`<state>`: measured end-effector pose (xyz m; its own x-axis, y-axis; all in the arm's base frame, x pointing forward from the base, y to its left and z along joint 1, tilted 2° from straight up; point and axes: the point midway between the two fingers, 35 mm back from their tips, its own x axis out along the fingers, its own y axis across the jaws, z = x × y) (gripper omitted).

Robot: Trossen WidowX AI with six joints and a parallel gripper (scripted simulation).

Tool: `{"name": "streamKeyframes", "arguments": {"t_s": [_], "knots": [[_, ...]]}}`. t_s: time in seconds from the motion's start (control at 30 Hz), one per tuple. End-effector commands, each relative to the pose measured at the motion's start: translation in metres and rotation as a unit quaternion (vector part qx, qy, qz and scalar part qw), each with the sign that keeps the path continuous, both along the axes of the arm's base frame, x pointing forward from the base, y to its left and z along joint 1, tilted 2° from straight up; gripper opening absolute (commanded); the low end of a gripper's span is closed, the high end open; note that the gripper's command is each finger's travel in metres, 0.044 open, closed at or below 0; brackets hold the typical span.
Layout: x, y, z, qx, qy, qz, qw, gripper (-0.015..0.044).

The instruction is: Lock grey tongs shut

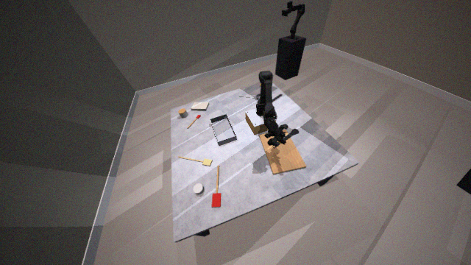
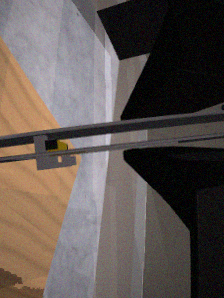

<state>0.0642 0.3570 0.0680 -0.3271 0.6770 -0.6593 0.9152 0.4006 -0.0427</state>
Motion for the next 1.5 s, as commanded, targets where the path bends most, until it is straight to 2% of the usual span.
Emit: {"name": "streamKeyframes", "arguments": {"t_s": [0.0,0.63,1.47], "knots": [[0.001,-0.004,0.005,0.044,0.012,0.003,0.999,-0.015],[-0.008,-0.046,0.021,0.194,0.071,0.026,0.978,-0.015],[-0.008,-0.047,0.021,0.195,0.071,0.026,0.978,-0.015]]}}
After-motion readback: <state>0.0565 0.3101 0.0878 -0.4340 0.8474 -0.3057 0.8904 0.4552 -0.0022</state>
